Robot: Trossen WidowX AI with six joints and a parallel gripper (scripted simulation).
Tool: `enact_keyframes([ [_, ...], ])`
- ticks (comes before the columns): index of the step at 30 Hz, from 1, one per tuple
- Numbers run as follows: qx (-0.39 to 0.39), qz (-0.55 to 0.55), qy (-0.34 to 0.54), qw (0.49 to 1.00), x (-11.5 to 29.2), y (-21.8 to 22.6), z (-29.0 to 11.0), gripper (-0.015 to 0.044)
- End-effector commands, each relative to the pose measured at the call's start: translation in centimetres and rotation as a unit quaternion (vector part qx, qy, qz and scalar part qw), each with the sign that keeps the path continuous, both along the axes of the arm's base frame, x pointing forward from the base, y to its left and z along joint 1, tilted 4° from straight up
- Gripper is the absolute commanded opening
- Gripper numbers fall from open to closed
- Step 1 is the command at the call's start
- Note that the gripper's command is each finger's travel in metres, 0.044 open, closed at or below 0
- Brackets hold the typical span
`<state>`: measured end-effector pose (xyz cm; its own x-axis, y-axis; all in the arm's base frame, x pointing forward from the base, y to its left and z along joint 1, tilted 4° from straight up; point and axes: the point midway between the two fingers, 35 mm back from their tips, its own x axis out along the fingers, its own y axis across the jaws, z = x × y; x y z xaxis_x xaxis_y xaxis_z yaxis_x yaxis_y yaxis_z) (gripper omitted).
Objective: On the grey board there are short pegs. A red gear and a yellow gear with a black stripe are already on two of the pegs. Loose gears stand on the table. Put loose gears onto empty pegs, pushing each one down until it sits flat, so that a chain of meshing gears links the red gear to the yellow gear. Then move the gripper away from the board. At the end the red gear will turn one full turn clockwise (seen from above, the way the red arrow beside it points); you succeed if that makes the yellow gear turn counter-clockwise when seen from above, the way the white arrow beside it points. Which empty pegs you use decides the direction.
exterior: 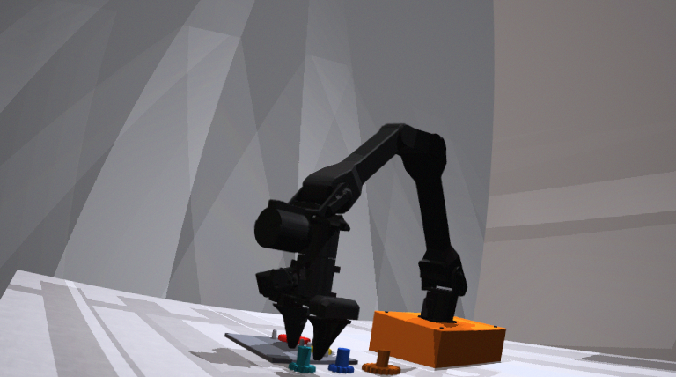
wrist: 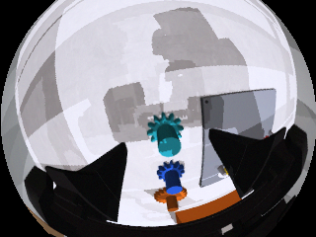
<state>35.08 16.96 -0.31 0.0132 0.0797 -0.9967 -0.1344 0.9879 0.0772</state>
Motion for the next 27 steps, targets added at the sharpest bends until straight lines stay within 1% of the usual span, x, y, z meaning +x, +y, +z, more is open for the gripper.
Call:
enact_keyframes([
  [1,0.003,-0.003,0.001,1.0,0.0,0.1,-0.1,0.0335],
  [11,0.003,-0.003,0.001,1.0,0.0,0.1,-0.1,0.0072],
  [18,0.003,-0.003,0.001,1.0,0.0,0.1,-0.1,0.0026],
  [19,0.003,-0.003,0.001,1.0,0.0,0.1,-0.1,0.0],
  [27,0.004,-0.022,-0.022,1.0,0.8,0.1,1.5,0.0],
])
